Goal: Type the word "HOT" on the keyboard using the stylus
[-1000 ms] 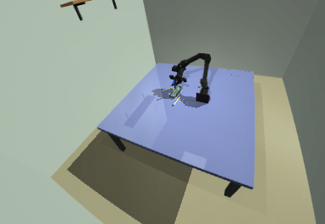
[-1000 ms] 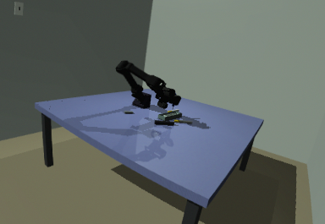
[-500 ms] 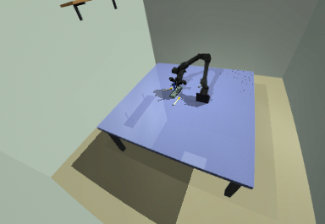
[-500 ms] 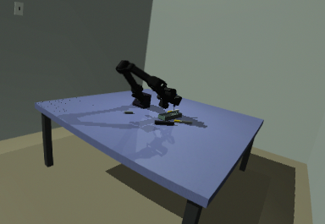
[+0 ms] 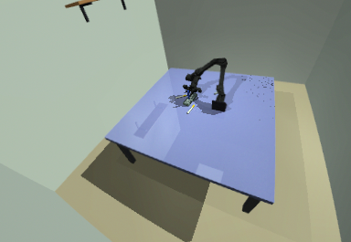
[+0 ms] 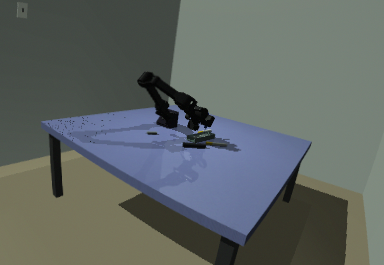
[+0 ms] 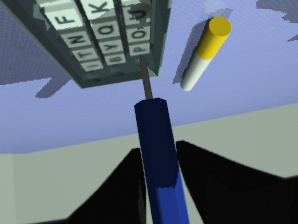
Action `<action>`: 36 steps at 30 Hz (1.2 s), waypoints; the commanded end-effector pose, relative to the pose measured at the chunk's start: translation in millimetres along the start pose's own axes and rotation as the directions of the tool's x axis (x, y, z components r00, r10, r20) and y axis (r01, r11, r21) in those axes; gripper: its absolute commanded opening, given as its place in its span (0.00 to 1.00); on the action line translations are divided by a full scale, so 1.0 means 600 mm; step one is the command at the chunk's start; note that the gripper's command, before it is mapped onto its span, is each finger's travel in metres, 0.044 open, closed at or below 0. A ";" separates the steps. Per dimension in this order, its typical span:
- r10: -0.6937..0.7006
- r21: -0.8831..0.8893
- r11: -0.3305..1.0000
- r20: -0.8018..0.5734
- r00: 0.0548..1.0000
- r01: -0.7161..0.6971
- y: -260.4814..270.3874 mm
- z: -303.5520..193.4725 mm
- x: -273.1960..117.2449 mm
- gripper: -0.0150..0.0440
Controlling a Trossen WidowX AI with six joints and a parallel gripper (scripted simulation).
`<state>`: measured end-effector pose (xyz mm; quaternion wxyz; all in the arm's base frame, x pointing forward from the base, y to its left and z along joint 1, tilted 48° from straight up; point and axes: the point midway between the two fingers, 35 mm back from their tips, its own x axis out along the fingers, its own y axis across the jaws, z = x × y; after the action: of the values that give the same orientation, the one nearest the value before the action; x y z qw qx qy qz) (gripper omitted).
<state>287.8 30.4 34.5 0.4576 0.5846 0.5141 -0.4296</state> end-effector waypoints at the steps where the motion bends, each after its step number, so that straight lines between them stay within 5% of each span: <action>1: 0.000 -0.004 1.000 -0.001 1.000 0.000 0.000 0.003 0.003 0.39; 36: 0.000 -0.004 1.000 0.000 1.000 0.000 -0.001 0.024 0.015 0.39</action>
<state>288.3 17.8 23.3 0.4587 0.5837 0.5133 -0.4306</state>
